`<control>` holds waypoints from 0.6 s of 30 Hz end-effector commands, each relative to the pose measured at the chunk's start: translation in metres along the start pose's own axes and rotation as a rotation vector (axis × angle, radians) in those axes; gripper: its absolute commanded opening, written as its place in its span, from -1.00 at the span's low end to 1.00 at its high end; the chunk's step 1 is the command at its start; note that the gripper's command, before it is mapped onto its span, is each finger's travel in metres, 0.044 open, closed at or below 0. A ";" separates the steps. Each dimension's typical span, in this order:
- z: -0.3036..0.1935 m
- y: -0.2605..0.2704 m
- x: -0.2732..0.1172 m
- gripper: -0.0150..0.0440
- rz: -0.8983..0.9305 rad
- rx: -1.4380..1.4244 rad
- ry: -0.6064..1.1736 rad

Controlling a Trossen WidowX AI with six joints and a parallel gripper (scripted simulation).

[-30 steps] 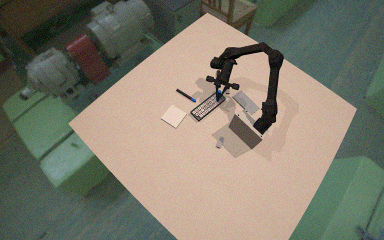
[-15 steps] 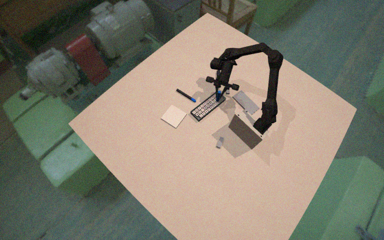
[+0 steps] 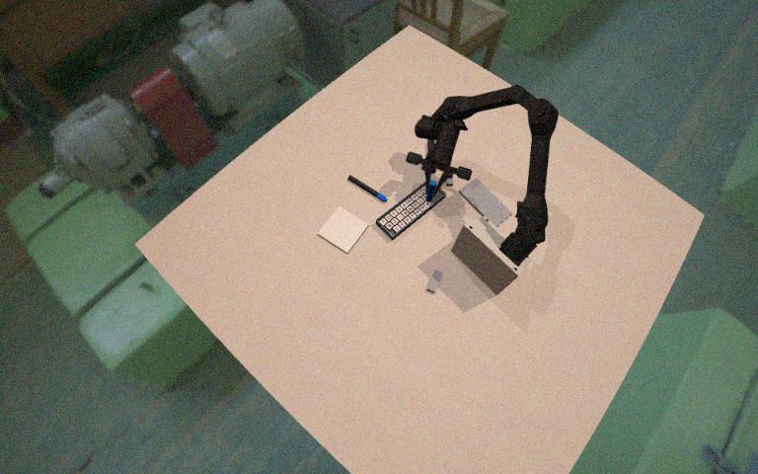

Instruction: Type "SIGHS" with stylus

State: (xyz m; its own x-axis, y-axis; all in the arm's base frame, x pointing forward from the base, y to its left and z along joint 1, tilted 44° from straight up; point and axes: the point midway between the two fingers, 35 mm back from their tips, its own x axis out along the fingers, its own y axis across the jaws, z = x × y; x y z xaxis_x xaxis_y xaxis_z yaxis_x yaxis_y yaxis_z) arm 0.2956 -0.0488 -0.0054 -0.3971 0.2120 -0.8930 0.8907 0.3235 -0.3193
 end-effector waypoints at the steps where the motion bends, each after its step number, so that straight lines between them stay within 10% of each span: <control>1: 0.003 0.000 0.001 -0.22 -0.002 -0.005 -0.004; 18: -0.032 -0.002 -0.017 -0.22 -0.002 -0.006 -0.003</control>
State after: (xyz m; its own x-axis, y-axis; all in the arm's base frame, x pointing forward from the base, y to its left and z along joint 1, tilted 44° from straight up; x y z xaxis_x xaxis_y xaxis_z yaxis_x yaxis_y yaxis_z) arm 0.2944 -0.0336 0.0112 -0.3996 0.2047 -0.8936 0.8870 0.3325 -0.3205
